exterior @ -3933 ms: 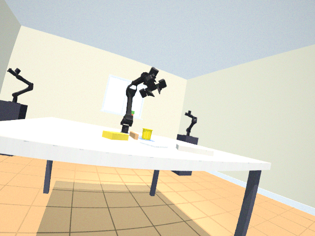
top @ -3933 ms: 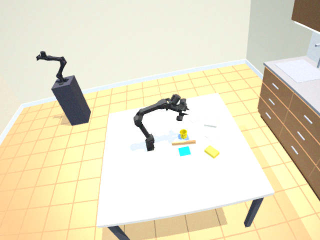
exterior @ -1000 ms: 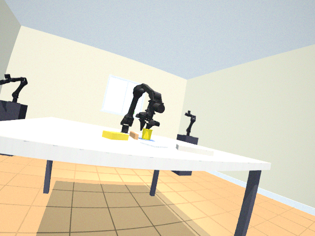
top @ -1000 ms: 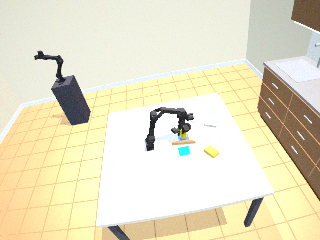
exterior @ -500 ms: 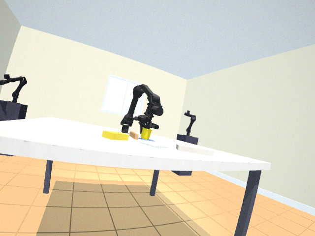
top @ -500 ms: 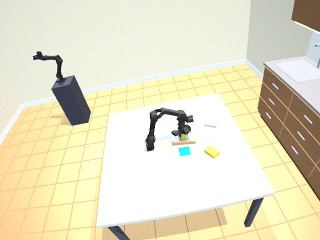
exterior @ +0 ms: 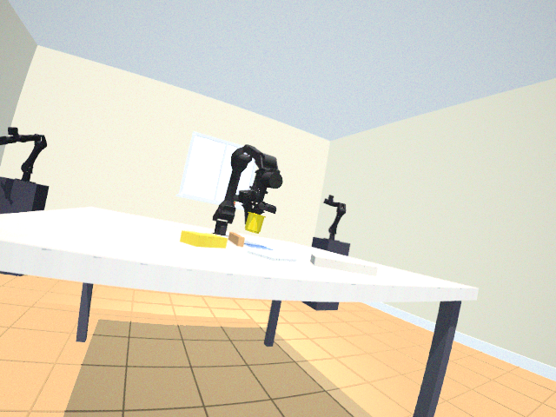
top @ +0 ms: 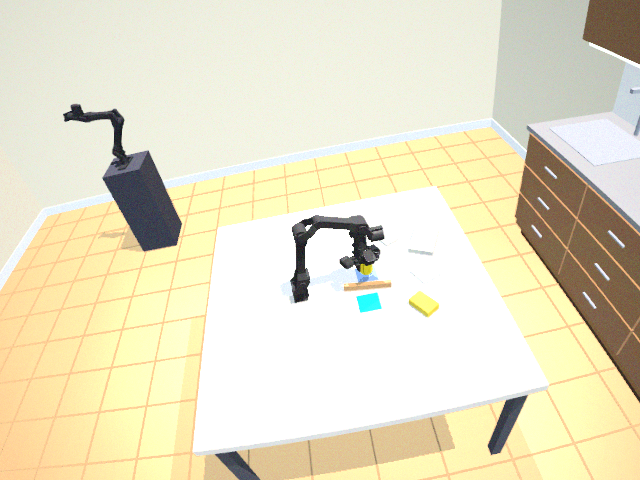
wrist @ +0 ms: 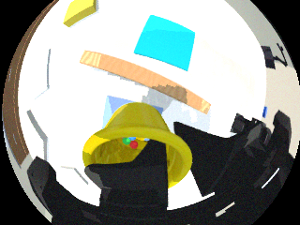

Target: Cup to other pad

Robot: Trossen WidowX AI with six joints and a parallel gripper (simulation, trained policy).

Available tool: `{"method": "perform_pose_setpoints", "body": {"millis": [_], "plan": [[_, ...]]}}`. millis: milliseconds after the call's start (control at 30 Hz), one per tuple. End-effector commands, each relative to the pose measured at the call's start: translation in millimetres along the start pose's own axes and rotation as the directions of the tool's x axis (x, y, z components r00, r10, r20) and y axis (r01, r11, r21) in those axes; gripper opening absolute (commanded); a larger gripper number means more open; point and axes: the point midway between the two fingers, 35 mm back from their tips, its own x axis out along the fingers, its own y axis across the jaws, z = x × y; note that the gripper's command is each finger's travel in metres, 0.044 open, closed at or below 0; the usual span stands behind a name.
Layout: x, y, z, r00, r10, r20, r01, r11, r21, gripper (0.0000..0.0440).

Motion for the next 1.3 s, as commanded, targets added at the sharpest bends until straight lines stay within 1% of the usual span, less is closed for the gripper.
{"method": "perform_pose_setpoints", "body": {"millis": [0,267,600,900,1267], "plan": [[-10,-3,6,1.0,0.025,-0.001,-0.025,0.999,0.034,0.0012],[-25,-8,26,0.997,0.076,0.017,-0.077,0.991,0.111,0.0003],[-29,-17,58,0.99,0.128,0.06,-0.137,0.971,0.198,0.0],[-23,-27,83,0.983,0.155,0.095,-0.175,0.949,0.264,0.0],[-6,-39,103,0.978,0.167,0.124,-0.2,0.924,0.326,0.0]]}}
